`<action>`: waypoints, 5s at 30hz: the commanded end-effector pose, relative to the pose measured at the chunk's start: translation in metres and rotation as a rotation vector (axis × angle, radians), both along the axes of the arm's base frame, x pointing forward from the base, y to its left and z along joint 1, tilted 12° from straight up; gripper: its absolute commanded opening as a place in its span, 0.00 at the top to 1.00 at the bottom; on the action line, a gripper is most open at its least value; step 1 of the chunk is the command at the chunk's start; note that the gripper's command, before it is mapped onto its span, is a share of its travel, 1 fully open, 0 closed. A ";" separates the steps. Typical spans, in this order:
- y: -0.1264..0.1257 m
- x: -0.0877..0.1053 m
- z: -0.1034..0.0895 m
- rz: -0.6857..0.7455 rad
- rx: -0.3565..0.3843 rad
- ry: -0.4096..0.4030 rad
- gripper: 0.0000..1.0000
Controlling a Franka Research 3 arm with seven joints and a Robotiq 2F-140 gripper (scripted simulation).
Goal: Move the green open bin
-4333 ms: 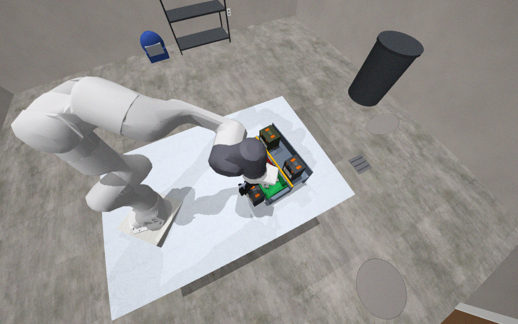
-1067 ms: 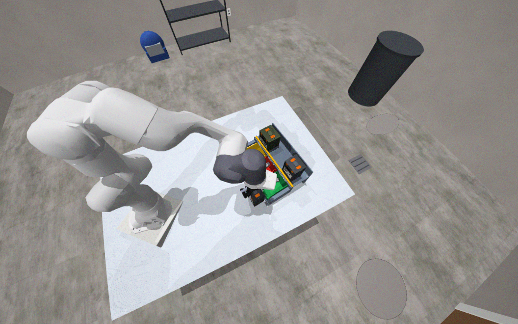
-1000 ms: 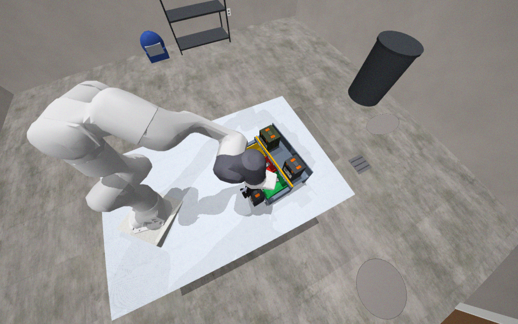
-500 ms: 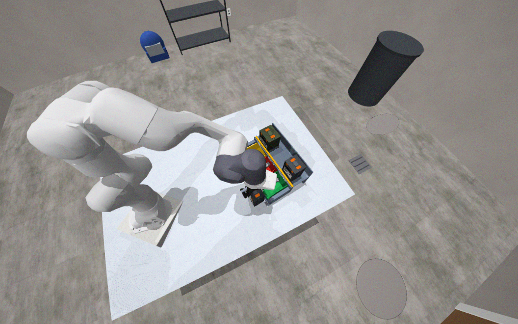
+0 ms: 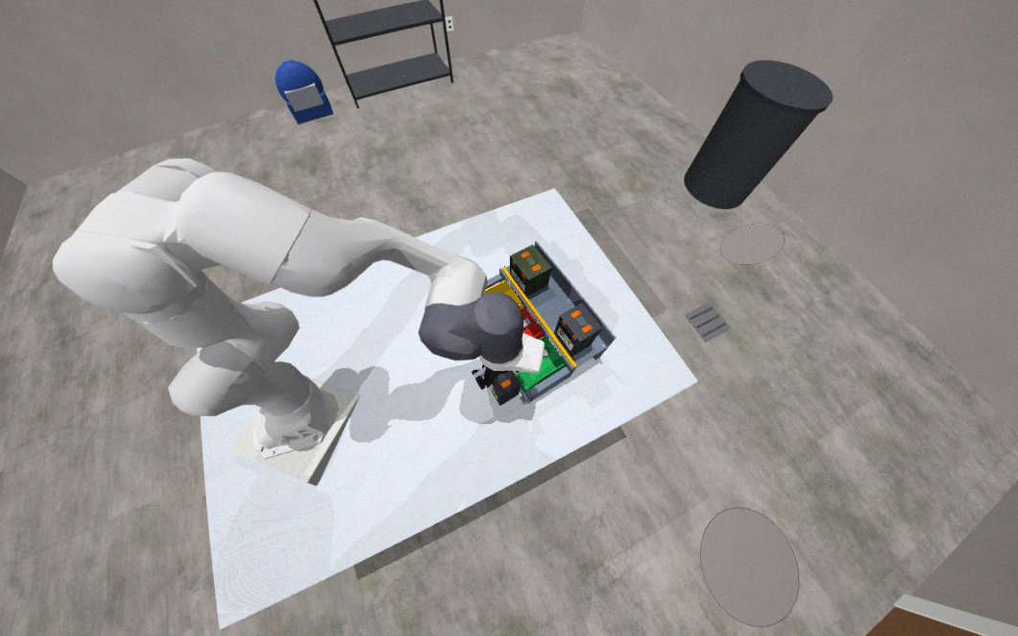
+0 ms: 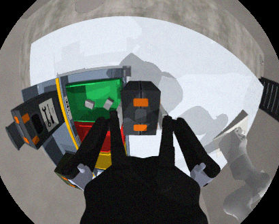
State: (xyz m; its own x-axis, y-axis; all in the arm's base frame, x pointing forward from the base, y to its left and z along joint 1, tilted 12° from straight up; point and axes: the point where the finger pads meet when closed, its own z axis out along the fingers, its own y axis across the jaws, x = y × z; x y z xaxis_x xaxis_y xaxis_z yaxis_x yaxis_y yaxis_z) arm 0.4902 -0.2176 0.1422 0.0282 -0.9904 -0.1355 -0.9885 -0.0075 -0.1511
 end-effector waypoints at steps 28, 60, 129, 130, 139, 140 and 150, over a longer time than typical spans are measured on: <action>-0.001 -0.001 0.009 0.001 -0.002 0.000 1.00; 0.000 -0.005 0.021 0.005 0.002 0.010 1.00; -0.005 -0.002 0.023 0.002 0.006 0.009 1.00; -0.007 -0.001 0.024 0.002 0.003 0.006 1.00; -0.010 0.000 0.027 0.002 -0.003 0.000 1.00; -0.010 0.000 0.027 0.002 -0.003 0.000 1.00; -0.011 0.000 0.027 0.002 -0.003 0.000 1.00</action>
State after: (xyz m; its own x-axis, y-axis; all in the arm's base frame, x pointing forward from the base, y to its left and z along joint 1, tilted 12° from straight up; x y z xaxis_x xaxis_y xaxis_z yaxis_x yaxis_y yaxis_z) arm 0.4868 -0.2196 0.1606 0.0288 -0.9882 -0.1507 -0.9908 -0.0082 -0.1353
